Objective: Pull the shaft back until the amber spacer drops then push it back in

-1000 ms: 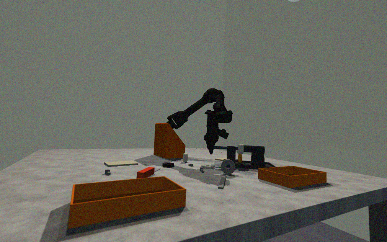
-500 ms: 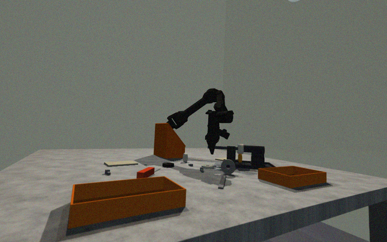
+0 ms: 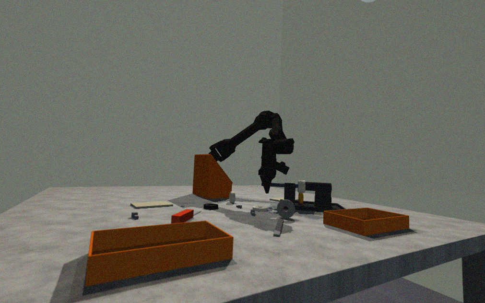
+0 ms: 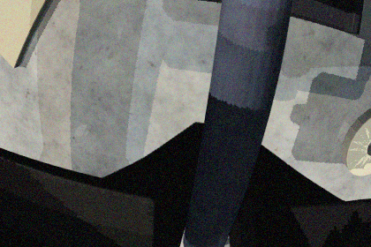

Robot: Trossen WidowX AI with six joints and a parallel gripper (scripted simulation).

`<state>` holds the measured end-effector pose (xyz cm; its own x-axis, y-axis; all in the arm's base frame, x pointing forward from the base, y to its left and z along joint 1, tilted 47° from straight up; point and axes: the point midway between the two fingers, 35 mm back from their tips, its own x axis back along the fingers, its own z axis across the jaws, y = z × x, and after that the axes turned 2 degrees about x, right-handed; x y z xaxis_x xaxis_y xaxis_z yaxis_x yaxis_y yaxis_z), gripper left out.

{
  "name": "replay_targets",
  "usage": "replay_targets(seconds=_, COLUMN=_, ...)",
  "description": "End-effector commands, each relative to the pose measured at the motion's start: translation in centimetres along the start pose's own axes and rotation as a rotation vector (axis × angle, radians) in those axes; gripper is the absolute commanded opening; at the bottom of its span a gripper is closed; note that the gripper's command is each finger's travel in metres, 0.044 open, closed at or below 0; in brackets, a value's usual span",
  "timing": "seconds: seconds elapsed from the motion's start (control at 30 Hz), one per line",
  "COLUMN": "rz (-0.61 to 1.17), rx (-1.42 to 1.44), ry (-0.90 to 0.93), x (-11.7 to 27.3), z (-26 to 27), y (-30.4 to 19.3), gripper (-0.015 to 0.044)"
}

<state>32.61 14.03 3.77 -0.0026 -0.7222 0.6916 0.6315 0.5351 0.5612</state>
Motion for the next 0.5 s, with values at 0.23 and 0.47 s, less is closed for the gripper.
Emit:
replay_targets(seconds=0.23, rz=-0.009, rx=0.003, ry=0.003, x=0.09, z=0.03, y=0.70, gripper=0.0000)
replay_targets(seconds=0.47, rz=-0.009, rx=0.003, ry=0.003, x=0.09, z=0.02, y=0.93, gripper=0.0000)
